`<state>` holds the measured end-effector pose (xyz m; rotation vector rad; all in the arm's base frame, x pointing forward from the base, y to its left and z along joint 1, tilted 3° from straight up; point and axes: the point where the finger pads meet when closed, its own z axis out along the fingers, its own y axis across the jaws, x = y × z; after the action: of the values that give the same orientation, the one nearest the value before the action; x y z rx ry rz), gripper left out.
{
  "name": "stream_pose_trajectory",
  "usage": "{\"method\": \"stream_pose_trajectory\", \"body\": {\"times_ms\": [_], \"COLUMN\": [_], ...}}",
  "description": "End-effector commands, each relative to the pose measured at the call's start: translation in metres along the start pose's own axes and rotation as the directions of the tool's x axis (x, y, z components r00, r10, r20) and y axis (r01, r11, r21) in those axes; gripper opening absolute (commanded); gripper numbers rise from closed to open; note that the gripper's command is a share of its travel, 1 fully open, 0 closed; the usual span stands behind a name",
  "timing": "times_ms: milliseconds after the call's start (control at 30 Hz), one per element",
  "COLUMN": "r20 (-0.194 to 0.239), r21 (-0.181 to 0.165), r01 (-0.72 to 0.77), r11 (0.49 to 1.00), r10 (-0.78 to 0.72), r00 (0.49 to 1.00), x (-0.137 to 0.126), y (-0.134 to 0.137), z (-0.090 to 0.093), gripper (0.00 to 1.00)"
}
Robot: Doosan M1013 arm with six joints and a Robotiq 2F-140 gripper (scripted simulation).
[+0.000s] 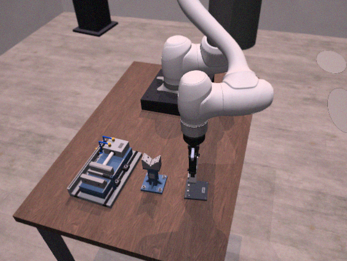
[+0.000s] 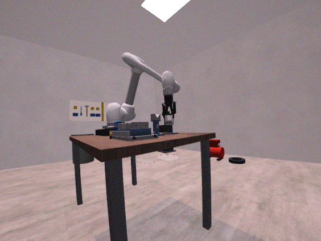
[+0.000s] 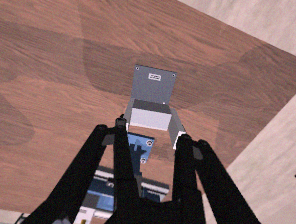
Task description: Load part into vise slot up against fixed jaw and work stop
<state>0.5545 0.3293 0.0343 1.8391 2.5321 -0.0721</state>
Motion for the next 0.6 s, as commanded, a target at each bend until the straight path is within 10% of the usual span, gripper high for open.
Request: {"method": "stream_pose_trajectory", "body": {"times_ms": [0, 567], "r20": [0.001, 0.001], "r21": [-0.005, -0.005], "r01": [-0.002, -0.002], "r11": [1.0, 1.0], "r10": [0.002, 0.002], "r00": [1.0, 1.0], "x": [-0.001, 0.0], "y": [0.002, 0.002], "z": [-0.016, -0.082], "gripper": [0.0, 0.0]}}
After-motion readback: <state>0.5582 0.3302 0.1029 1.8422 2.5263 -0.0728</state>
